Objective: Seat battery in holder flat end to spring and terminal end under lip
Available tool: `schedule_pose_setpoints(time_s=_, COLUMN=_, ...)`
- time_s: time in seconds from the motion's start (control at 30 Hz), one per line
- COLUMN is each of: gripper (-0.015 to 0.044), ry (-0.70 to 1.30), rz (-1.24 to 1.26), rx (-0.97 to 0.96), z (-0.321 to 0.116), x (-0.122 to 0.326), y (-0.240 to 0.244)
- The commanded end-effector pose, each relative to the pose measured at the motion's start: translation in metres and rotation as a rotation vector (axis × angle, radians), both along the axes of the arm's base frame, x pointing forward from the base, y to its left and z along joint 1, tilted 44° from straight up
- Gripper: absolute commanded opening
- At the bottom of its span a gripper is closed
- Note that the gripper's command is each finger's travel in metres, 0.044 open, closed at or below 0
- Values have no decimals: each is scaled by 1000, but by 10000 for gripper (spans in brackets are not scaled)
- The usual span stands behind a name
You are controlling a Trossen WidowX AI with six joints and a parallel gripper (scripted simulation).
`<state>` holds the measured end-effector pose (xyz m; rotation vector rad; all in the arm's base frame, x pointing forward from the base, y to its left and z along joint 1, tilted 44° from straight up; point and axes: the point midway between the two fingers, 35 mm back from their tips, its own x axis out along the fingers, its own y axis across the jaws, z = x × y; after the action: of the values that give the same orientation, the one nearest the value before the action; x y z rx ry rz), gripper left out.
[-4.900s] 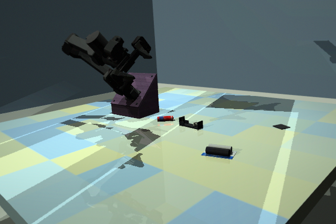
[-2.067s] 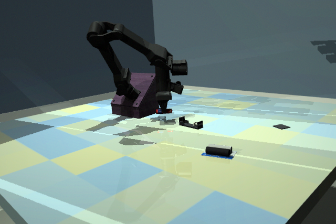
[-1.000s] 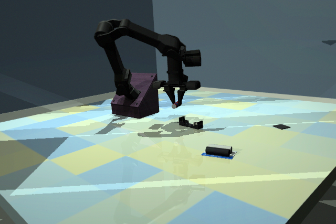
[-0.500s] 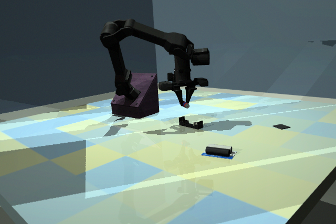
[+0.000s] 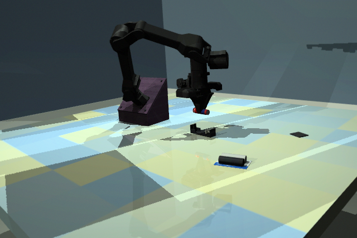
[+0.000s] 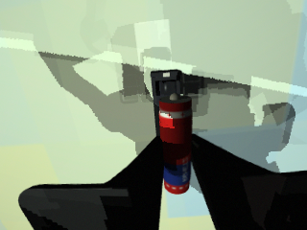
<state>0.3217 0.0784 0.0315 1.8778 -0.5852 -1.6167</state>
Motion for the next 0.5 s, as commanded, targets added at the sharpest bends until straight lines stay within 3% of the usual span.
schedule_pose_setpoints(time_s=0.0, gripper=60, ry=16, rz=3, rx=-5, z=-1, x=2, y=-1)
schedule_pose_setpoints(time_s=0.47, gripper=60, ry=184, rz=-180, rx=-20, z=-28, x=2, y=-28)
